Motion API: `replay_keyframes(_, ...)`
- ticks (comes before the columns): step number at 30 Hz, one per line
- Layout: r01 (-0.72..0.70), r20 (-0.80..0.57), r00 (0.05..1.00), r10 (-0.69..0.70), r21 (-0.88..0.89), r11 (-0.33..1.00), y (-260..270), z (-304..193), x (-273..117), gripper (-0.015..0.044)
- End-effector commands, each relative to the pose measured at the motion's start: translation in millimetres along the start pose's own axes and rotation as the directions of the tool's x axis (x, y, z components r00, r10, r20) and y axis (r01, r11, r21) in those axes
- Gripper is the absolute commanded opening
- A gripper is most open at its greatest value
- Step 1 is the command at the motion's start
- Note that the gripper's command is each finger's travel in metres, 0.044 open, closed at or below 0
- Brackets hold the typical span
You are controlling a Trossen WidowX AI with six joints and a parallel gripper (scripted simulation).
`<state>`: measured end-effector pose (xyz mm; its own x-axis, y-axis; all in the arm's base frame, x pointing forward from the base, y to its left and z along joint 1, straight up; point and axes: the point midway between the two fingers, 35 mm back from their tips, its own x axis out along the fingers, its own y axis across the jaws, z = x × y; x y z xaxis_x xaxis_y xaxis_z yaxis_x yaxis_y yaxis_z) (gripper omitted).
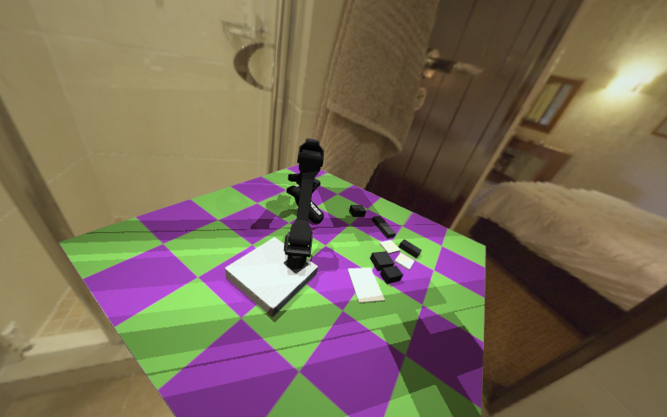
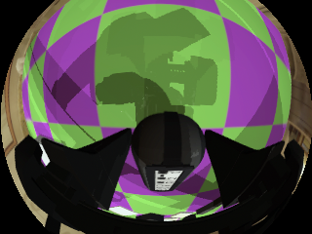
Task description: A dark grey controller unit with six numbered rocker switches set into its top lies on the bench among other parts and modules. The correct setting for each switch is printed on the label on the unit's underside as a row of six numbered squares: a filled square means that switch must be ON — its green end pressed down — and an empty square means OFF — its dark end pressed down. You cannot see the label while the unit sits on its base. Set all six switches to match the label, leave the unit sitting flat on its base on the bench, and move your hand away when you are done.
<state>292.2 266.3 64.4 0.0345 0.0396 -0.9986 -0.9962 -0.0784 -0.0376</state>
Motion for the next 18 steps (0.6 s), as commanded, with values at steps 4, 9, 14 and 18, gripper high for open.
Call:
replay_keyframes(4, -0.010, -0.016, 1.000, 0.010, 0.008, 1.000, 0.9, -2.0, 9.2, 0.0338)
replay_keyframes(9, -0.010, -0.016, 1.000, 0.010, 0.008, 1.000, 0.9, -0.4, 12.8, 0.0338)
replay_keyframes(14, -0.010, -0.016, 1.000, 0.010, 0.008, 1.000, 0.9, 1.1, 16.5, 0.0338)
replay_keyframes(18, -0.010, -0.016, 1.000, 0.010, 0.008, 1.000, 1.0, 2.2, 19.5, 0.0338)
